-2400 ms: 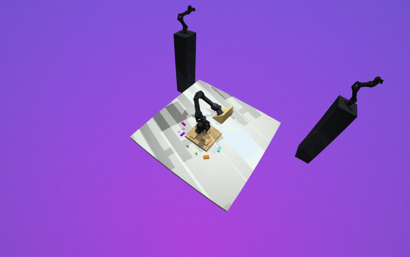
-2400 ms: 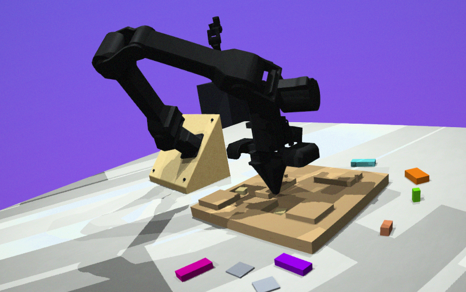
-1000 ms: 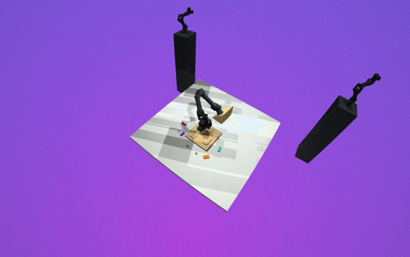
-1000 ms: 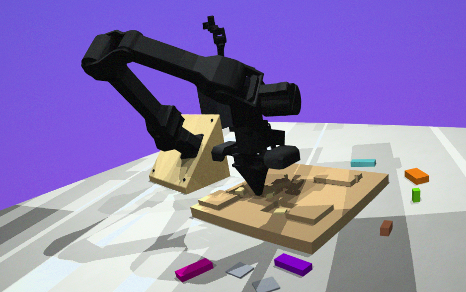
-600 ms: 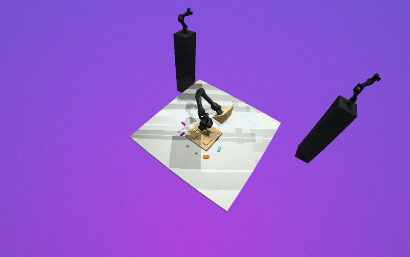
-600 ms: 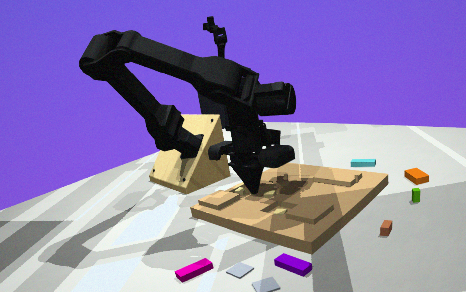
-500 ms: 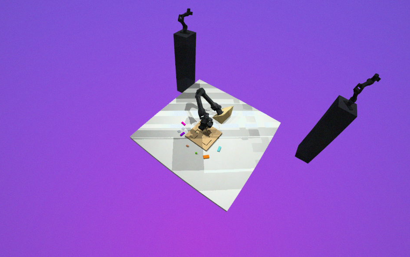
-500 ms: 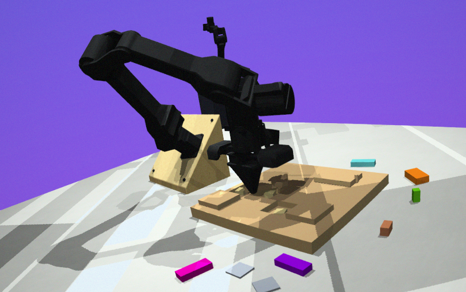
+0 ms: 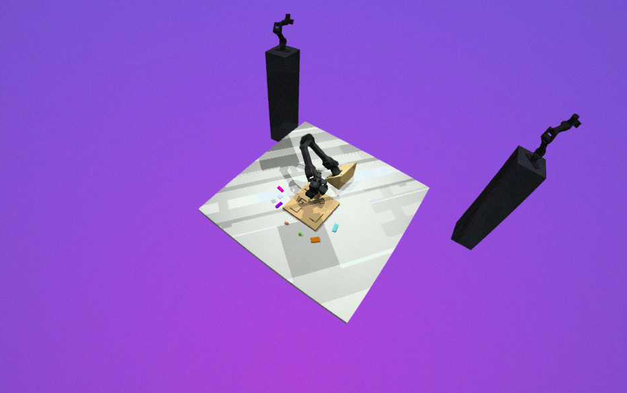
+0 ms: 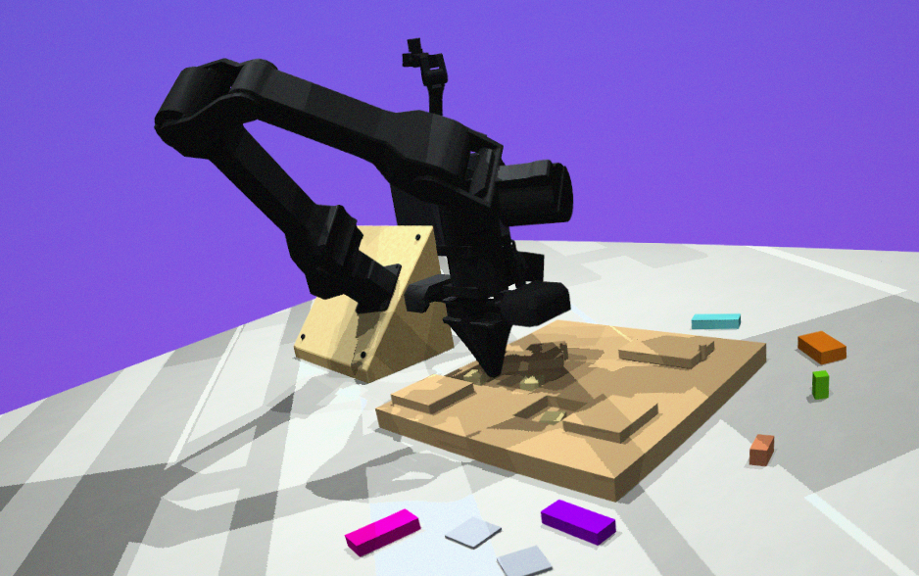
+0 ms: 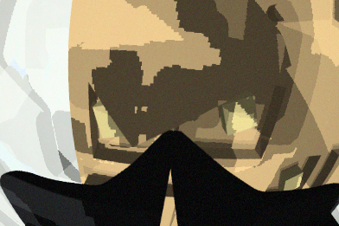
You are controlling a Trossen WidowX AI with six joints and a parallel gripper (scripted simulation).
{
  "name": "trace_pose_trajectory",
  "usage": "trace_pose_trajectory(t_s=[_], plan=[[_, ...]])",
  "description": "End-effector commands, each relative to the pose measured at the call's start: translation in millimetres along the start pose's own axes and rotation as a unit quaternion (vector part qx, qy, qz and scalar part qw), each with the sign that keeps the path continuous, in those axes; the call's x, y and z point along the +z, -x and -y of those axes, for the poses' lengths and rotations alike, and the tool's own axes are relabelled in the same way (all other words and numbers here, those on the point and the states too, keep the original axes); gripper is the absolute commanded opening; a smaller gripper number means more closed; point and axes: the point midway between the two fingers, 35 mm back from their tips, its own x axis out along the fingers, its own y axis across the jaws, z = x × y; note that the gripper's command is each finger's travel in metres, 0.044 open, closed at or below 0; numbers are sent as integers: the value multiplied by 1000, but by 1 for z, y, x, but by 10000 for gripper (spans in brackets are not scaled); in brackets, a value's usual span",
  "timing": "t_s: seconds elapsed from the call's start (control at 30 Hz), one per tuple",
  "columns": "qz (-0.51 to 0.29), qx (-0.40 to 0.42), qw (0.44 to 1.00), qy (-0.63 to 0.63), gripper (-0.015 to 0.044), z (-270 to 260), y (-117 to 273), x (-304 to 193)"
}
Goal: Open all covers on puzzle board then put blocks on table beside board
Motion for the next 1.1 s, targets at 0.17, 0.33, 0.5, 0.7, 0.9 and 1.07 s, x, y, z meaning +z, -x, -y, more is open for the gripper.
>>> trace_pose_trajectory(t_s=[0.17,0.33,0.5,0.7,0.9,1.07], plan=[[2,0,1000,-3,0,-8,0,5],[3,0,1000,-2,0,-12,0,9],[3,0,1000,-2,0,-17,0,13],[3,0,1000,-2,0,-24,0,18],[3,0,1000,-2,0,-26,0,22],[3,0,1000,-2,0,-29,0,27]])
